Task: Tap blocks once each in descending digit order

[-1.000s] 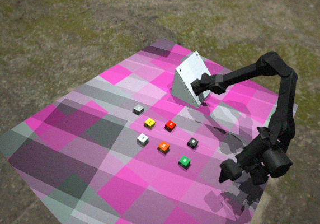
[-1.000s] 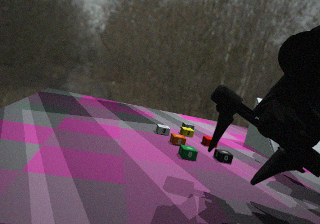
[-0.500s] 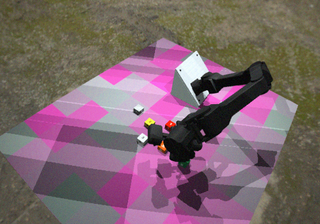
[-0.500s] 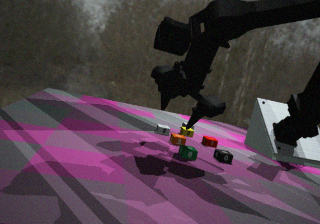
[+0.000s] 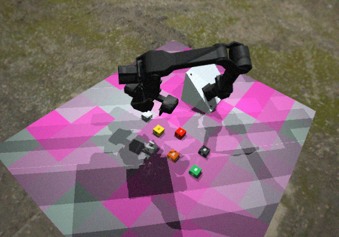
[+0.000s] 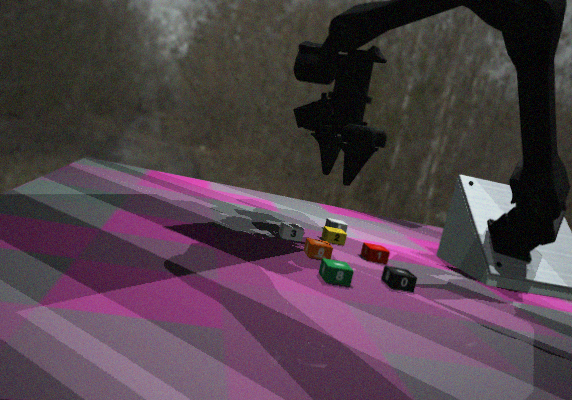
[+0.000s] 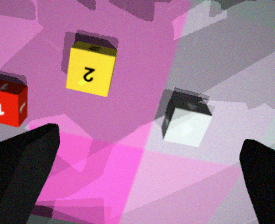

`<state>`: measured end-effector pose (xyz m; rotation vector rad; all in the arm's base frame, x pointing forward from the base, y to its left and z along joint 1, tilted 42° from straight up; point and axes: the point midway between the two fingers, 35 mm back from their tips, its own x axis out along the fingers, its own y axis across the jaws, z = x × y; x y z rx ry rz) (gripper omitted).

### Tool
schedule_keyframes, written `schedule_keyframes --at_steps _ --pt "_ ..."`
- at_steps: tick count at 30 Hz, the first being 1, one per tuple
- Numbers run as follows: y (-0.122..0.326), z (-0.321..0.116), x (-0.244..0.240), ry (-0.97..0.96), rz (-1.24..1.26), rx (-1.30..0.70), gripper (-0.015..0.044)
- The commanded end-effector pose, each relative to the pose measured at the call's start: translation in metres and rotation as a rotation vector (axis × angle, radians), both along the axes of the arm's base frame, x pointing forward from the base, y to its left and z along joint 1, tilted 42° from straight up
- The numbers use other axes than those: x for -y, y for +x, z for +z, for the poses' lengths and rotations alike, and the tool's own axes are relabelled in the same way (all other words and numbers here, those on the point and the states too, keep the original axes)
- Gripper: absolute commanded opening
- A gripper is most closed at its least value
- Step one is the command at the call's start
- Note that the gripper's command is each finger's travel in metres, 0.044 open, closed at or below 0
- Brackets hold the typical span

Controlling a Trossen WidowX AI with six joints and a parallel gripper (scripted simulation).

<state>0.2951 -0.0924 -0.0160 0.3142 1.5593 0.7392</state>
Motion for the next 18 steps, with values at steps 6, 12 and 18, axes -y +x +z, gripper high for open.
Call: schedule_keyframes --at_steps 6,12,18 --pt "-0.036 -0.011 0.058 0.037 -0.193 -0.051 0.0400" --pt "-0.036 -0.011 0.058 0.037 -0.193 -0.051 0.0400" --pt "-0.036 -0.011 0.058 0.037 -0.193 -0.051 0.0400"
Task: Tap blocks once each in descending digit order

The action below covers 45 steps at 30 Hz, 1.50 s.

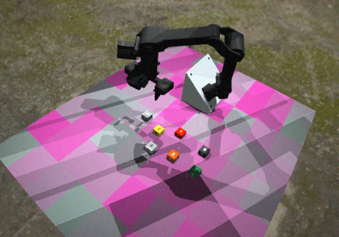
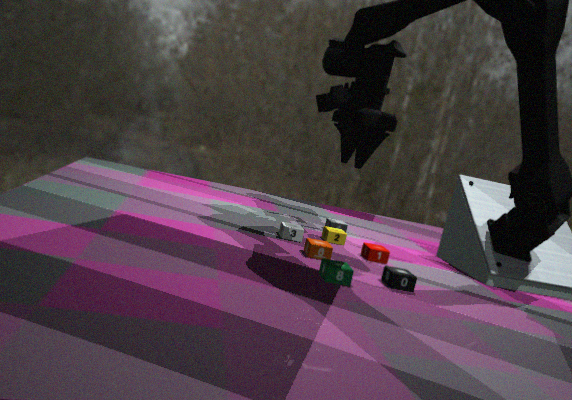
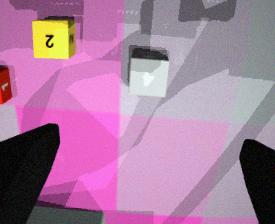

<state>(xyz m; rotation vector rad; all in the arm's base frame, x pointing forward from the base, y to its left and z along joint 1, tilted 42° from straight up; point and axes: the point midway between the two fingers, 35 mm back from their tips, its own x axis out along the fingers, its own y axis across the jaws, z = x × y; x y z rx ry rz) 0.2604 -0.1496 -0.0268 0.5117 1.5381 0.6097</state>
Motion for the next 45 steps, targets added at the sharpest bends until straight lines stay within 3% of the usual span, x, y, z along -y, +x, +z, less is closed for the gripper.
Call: schedule_keyframes --at_steps 1,6,12,35,45 --pt "-0.001 0.000 0.000 -0.001 0.006 0.000 0.0400" --pt "0.000 0.002 -0.002 -0.001 0.006 0.000 0.0400" --pt "0.012 0.053 -0.063 0.005 0.006 -0.001 0.0400" --pt "0.012 0.055 -0.066 0.006 0.006 -0.001 0.0400" --pt "-0.024 0.099 -0.113 0.010 0.006 -0.004 0.0400"
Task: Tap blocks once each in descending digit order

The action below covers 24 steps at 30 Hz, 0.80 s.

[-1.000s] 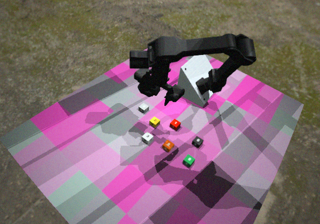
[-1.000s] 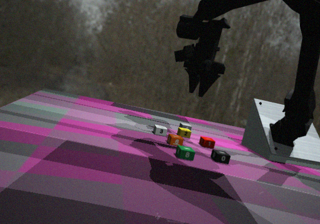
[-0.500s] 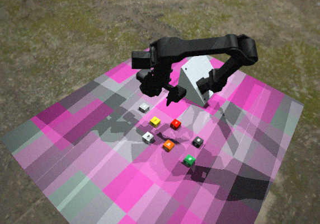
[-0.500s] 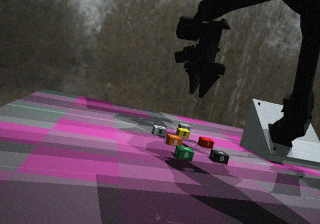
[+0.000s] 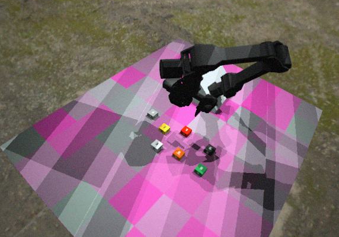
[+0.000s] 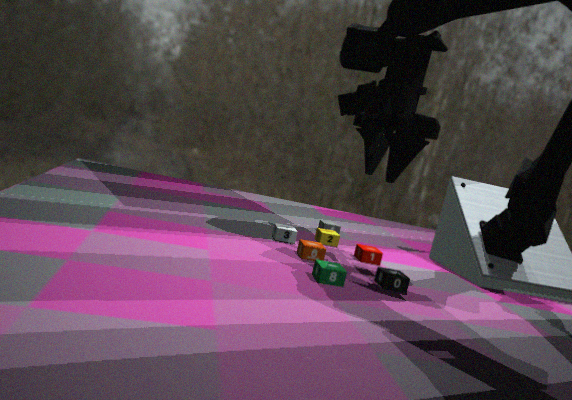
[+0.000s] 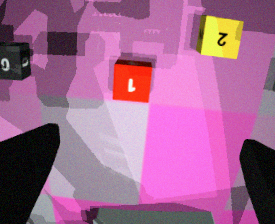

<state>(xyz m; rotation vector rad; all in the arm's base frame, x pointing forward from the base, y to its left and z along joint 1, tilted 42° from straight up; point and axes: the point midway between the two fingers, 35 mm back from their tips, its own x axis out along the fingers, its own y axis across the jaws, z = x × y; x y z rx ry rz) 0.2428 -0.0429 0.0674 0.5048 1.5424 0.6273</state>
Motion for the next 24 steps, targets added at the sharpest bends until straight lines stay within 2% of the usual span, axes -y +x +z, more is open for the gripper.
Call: schedule_keyframes --at_steps 1,19,24 --pt "-0.006 0.005 -0.006 0.004 -0.010 -0.004 0.0400" --pt "-0.006 0.007 -0.009 0.003 -0.011 -0.004 0.0400" --pt "-0.003 0.059 -0.066 -0.002 -0.013 -0.003 0.0400"
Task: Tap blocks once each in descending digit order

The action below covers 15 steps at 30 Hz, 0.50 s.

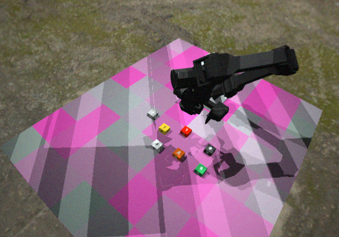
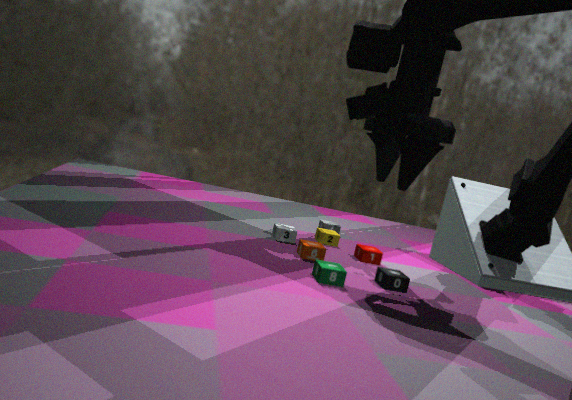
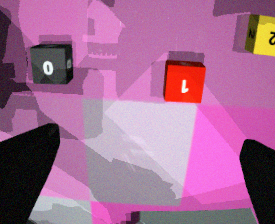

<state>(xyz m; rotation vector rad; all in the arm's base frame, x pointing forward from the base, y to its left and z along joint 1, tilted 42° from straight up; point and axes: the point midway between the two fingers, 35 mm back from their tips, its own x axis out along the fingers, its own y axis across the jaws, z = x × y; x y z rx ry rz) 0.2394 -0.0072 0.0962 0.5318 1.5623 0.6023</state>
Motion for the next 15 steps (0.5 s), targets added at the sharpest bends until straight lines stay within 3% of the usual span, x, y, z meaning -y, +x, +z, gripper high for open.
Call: schedule_keyframes --at_steps 1,4,15 --pt "-0.003 0.042 -0.044 0.004 0.011 0.026 0.0400" --pt "-0.010 0.059 -0.064 0.012 0.013 0.024 0.0400" --pt "-0.010 0.059 -0.064 0.012 0.013 0.024 0.0400"
